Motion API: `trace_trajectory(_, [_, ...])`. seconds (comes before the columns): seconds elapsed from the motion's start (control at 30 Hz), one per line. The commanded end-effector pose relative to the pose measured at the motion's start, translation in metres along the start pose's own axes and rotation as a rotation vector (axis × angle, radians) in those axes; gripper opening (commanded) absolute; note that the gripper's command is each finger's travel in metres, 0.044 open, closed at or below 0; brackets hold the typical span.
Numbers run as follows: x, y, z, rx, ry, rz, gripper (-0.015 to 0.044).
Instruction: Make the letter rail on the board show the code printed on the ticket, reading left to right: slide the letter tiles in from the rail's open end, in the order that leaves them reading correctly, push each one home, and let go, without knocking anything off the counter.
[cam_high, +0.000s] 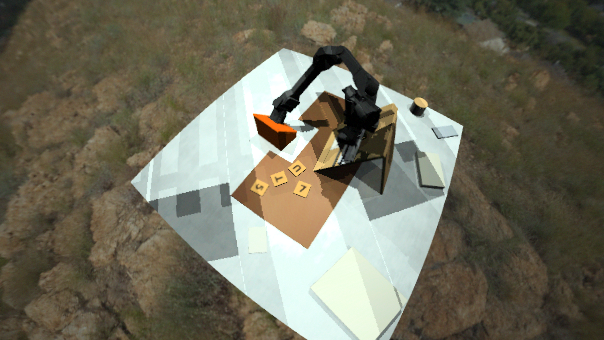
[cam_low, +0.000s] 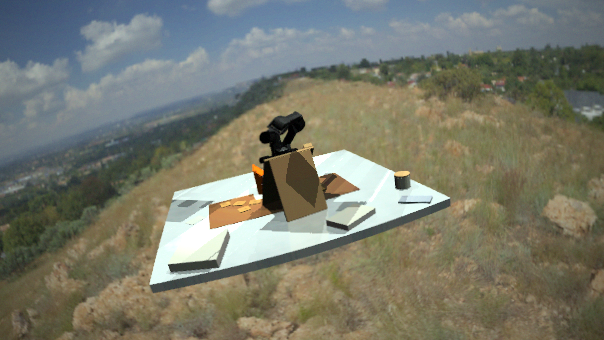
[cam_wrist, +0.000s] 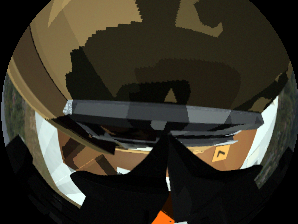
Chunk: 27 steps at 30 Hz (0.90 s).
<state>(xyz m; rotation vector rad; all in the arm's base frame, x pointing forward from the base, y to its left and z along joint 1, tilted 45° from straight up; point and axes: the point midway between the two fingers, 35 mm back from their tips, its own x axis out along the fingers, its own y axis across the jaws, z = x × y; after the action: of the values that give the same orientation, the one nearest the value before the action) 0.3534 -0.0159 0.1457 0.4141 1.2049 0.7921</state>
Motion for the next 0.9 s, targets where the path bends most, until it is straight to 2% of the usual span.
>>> trace_trajectory(0.0, [0.003,0.0012,0.0029,-0.001,0.0,0.003,0.0])
trace_trajectory(0.87, [0.0037,0.0055,0.0025,-0.001,0.0,0.003,0.0])
